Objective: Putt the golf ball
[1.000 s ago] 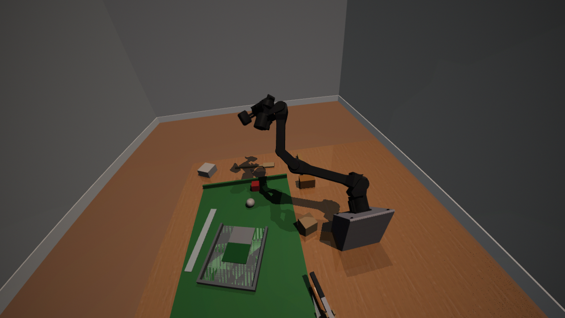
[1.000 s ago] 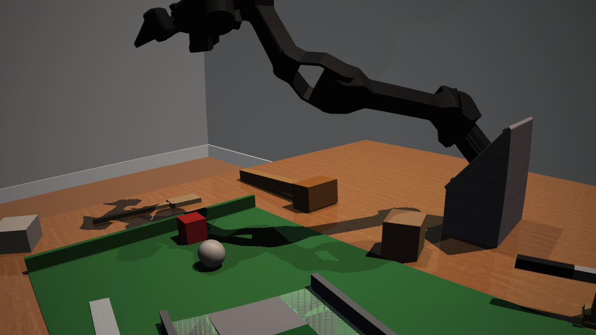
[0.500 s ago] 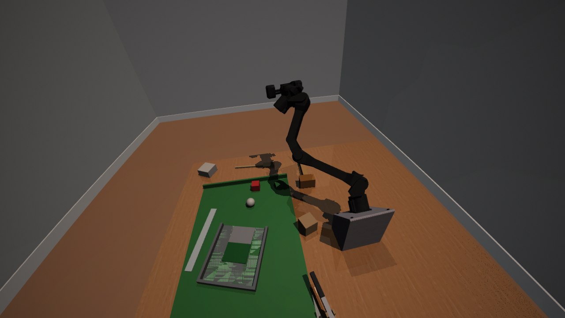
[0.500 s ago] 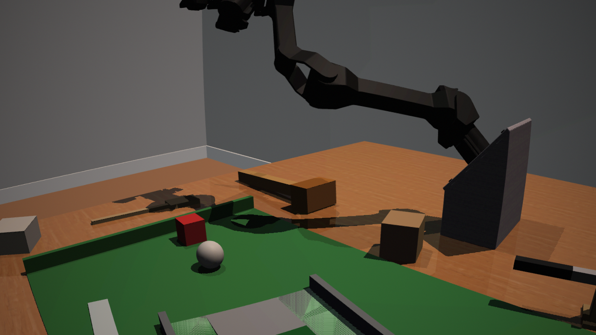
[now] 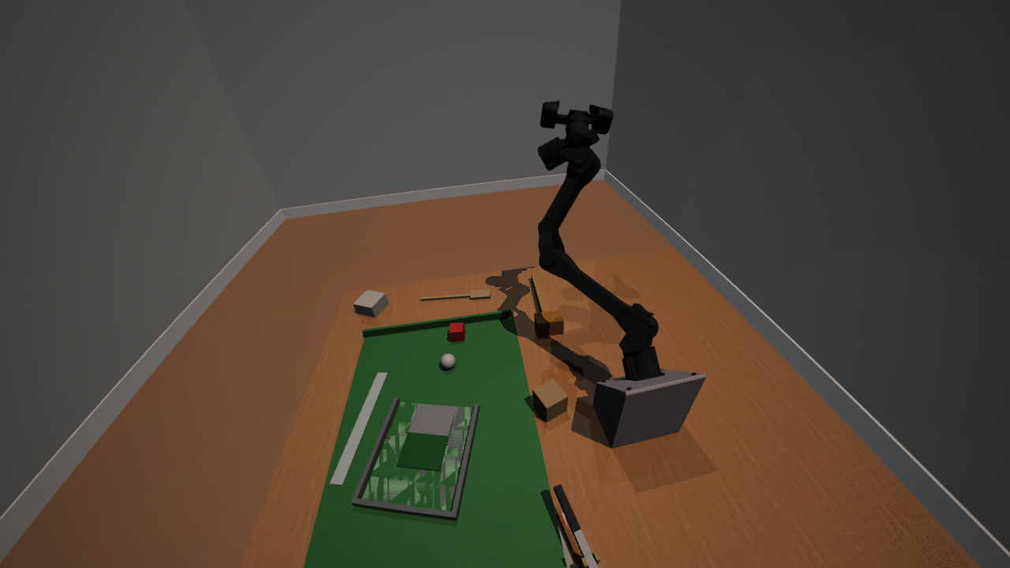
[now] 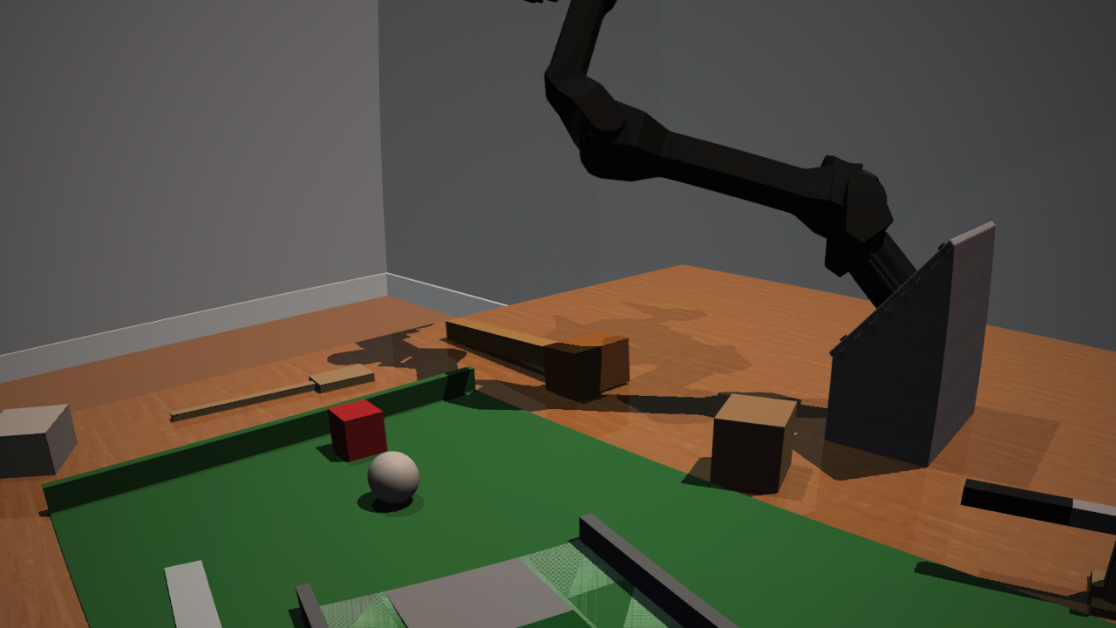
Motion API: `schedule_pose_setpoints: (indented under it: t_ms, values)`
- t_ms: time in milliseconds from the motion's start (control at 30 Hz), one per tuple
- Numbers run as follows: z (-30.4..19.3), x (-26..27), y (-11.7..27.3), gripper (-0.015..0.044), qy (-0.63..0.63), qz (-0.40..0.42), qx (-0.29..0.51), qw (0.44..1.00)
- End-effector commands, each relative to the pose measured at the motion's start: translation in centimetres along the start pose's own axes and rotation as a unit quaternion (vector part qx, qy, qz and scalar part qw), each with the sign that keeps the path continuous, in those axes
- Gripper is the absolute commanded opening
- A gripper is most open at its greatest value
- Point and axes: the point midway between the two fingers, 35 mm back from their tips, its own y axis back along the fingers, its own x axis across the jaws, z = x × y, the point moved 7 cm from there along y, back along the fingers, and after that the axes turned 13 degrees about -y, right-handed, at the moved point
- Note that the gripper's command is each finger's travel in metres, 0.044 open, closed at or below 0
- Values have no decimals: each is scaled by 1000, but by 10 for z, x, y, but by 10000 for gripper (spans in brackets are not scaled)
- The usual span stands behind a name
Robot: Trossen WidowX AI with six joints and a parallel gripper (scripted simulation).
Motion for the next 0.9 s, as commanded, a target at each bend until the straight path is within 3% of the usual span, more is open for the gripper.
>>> schedule_pose_setpoints:
  t_ms: [0,200,867]
  values:
    - [-37,25,5,440,2,28,70,997]
    - [-104,62,29,440,9,71,195,978]
    - [-221,76,132,440,91,125,445,882]
